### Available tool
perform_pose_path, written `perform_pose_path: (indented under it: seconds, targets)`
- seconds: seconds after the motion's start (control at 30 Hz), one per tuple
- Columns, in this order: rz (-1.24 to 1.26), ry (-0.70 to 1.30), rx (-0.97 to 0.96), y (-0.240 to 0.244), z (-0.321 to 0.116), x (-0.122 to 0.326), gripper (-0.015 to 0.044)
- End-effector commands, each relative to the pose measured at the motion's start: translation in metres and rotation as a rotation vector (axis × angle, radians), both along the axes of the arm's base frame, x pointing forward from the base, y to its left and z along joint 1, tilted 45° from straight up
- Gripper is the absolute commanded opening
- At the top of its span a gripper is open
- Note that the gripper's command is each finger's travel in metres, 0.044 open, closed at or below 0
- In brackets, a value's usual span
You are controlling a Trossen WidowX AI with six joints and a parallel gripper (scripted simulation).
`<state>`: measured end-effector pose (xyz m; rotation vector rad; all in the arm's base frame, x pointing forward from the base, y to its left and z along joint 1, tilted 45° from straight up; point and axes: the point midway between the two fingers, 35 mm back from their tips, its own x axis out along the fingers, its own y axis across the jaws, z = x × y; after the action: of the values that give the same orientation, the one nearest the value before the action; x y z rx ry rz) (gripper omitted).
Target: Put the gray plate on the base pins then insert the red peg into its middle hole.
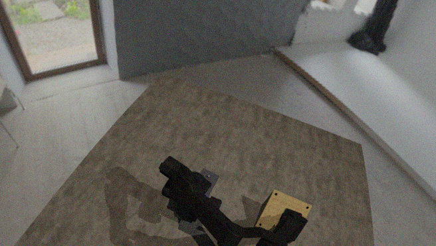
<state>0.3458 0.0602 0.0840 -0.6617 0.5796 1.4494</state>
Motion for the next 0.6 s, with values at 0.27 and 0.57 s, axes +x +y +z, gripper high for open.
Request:
perform_pose_path:
  seconds: [0.27,0.57]
  targets:
    - [0.003,-0.002,-0.005,-0.028,0.028,-0.003,0.0]
    - [0.003,-0.001,-0.002,-0.047,0.049,-0.009,0.0]
